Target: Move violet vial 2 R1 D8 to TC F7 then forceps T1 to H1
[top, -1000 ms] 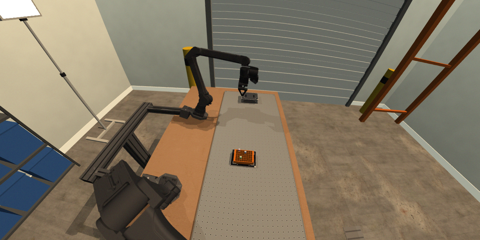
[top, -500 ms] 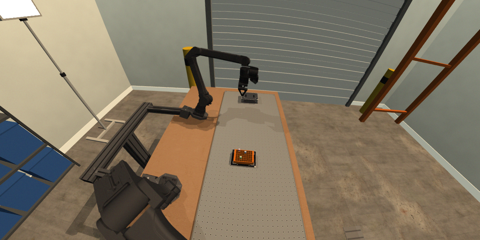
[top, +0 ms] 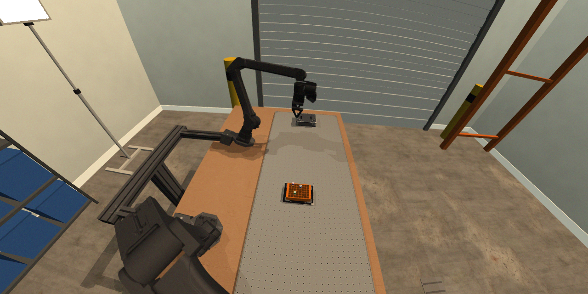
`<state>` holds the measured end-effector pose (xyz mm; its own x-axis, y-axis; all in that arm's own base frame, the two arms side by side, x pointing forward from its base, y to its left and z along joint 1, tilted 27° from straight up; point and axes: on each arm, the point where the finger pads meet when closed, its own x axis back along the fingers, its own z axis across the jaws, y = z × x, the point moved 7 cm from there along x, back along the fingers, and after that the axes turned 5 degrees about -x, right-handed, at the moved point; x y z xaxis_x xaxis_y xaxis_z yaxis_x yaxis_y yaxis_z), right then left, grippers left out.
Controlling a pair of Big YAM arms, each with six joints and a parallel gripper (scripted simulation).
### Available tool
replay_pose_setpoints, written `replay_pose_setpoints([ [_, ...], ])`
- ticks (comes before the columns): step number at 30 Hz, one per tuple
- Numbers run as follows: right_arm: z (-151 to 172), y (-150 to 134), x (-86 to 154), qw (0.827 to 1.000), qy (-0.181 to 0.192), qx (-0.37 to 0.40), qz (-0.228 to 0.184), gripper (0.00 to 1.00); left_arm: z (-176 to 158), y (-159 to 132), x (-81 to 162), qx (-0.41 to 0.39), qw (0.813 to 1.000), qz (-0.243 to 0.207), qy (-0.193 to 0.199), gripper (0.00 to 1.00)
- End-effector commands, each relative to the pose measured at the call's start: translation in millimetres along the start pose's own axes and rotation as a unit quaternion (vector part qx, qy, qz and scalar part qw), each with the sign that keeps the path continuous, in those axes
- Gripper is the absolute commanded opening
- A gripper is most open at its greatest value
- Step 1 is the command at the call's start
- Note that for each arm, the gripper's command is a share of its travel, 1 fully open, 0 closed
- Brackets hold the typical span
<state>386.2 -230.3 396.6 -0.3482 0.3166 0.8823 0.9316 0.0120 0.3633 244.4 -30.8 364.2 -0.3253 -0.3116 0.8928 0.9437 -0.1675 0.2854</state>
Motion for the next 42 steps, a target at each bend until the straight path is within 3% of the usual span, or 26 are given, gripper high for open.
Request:
replay_pose_setpoints([
  [1,-4,2,-12,1.000,0.002,0.002,0.004,0.07,3,7,10,0.008,1.000,-0.015,-0.001,1.00],
  [42,-3,1,-21,1.000,0.003,0.002,0.006,0.07,3,7,10,0.008,1.000,-0.015,-0.001,1.00],
])
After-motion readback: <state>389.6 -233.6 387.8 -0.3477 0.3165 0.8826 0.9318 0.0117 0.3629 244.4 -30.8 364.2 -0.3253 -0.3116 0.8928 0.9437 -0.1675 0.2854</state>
